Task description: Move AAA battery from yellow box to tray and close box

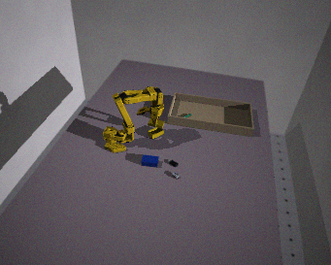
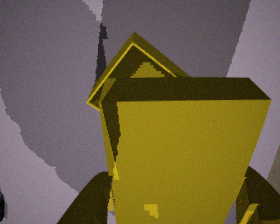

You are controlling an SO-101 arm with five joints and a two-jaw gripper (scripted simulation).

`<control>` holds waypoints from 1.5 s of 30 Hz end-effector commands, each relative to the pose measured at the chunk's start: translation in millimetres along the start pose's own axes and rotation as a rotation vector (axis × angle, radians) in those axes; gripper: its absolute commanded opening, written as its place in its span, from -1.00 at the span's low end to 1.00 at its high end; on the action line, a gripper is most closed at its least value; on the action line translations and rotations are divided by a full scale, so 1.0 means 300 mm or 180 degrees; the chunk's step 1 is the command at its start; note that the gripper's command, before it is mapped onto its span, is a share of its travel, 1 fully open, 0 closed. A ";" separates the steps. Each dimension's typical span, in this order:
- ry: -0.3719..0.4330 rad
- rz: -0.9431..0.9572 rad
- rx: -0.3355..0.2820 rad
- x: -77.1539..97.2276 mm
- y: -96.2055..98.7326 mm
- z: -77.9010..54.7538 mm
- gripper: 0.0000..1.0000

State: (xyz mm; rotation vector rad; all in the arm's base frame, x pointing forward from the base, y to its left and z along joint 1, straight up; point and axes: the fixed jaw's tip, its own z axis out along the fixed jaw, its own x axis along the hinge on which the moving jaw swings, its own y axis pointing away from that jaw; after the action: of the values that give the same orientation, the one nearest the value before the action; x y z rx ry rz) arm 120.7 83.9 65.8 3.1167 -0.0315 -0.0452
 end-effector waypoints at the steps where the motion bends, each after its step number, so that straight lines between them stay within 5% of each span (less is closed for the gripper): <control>1: 0.0093 -0.0091 0.0079 0.019 -0.009 -0.017 -0.59; 45: 0.0098 -0.0525 0.0073 0.028 -0.010 -0.017 -0.59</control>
State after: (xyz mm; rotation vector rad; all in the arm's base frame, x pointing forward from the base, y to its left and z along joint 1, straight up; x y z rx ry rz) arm 123.5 84.0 65.8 3.1133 0.1865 -0.0486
